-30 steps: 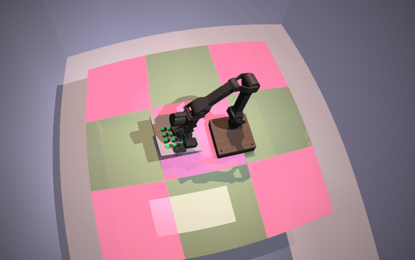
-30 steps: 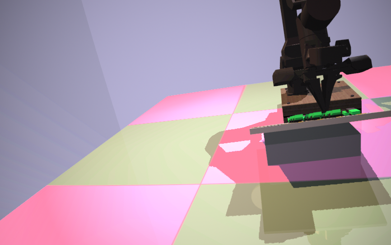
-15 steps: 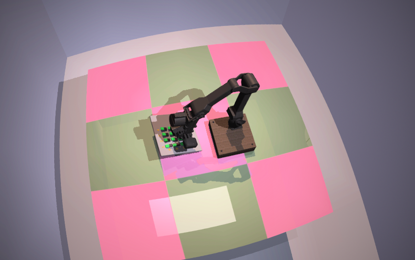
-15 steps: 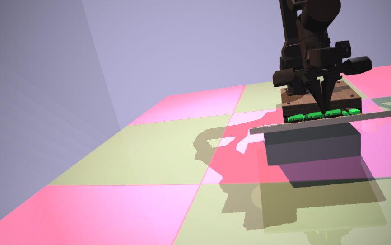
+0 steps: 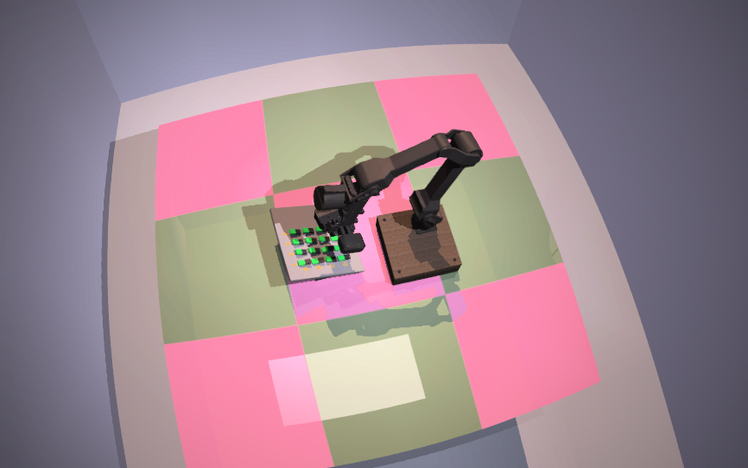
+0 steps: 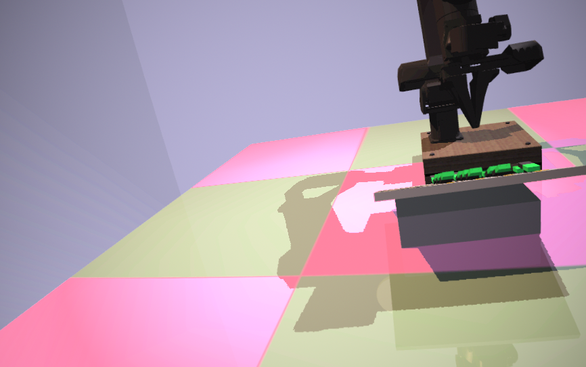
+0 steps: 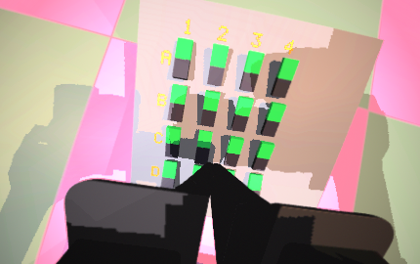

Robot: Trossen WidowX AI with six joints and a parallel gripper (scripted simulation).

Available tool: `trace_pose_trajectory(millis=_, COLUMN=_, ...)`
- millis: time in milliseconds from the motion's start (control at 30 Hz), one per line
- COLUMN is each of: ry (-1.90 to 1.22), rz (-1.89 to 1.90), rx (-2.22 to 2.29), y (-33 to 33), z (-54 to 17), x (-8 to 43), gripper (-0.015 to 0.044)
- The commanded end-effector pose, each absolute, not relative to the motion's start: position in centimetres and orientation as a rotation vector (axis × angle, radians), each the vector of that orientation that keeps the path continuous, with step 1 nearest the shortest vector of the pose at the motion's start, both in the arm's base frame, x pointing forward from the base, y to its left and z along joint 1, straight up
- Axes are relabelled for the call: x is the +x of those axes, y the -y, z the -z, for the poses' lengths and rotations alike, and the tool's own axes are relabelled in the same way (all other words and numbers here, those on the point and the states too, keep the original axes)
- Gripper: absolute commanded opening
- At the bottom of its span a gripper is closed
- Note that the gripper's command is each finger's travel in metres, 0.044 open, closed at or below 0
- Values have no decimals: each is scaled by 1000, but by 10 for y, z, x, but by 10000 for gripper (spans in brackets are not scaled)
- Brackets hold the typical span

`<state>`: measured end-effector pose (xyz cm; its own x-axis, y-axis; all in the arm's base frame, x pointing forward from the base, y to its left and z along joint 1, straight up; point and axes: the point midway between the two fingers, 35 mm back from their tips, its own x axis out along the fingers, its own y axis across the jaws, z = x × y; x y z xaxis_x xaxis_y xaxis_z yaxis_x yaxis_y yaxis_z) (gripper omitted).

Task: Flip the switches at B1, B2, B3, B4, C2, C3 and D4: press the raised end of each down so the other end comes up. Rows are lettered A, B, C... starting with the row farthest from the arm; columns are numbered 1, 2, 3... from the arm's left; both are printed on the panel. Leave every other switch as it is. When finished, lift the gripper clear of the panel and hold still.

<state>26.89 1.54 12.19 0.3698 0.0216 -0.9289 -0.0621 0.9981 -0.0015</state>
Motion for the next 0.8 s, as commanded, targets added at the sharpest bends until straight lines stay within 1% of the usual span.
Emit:
trace_pose_trajectory(millis=0, ry=-1186, rz=-47, rx=-35, y=9, z=-125, x=269, gripper=0)
trace_pose_trajectory(millis=133, ry=-1188, rz=-47, rx=-35, y=10, z=-123, x=270, gripper=0)
trace_pose_trajectory(millis=267, ry=-1211, rz=-47, rx=-36, y=10, z=-93, x=283, gripper=0)
trace_pose_trajectory(millis=767, ry=-1211, rz=-47, rx=-36, y=10, z=-84, x=286, gripper=0)
